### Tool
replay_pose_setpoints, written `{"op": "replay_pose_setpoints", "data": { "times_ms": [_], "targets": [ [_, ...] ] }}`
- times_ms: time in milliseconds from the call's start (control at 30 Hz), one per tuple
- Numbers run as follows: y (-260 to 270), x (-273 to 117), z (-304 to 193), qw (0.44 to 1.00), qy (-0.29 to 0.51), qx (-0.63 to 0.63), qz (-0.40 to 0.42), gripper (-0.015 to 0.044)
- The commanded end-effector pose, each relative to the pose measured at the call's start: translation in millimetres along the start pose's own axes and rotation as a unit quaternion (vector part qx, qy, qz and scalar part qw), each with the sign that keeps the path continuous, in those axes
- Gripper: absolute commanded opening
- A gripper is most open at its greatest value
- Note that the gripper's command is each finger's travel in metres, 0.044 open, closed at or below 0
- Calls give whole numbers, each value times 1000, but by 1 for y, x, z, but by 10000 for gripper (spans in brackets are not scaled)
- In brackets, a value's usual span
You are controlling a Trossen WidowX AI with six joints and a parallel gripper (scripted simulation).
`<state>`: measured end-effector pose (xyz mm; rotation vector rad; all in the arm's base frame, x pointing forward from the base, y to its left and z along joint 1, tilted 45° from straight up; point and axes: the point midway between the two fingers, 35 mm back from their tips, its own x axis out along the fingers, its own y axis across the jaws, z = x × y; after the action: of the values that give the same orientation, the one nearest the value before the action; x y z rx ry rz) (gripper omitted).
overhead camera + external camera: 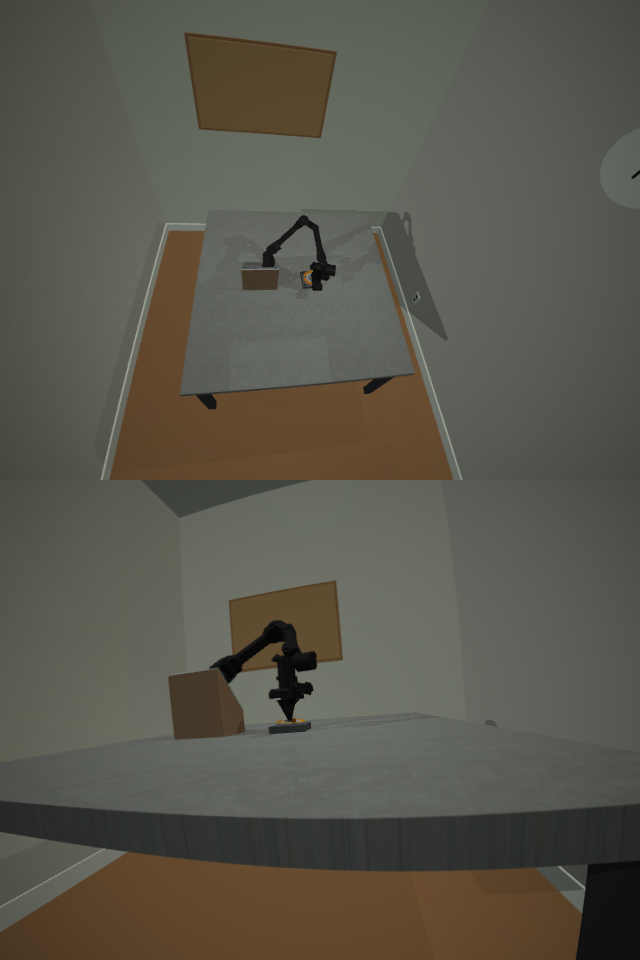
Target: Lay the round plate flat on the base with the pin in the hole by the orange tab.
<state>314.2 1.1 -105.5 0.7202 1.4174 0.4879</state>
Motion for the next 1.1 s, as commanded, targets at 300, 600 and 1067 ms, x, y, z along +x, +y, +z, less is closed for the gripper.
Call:
{"op": "replay_pose_setpoints", "data": {
  "times_ms": [300,600,1067],
  "targets": [
    [4,1,8,1000,-6,-10,2,0],
    [5,1,11,1000,-6,-10,2,0],
    [7,1,14,1000,-6,-10,2,0]
  ]
}}
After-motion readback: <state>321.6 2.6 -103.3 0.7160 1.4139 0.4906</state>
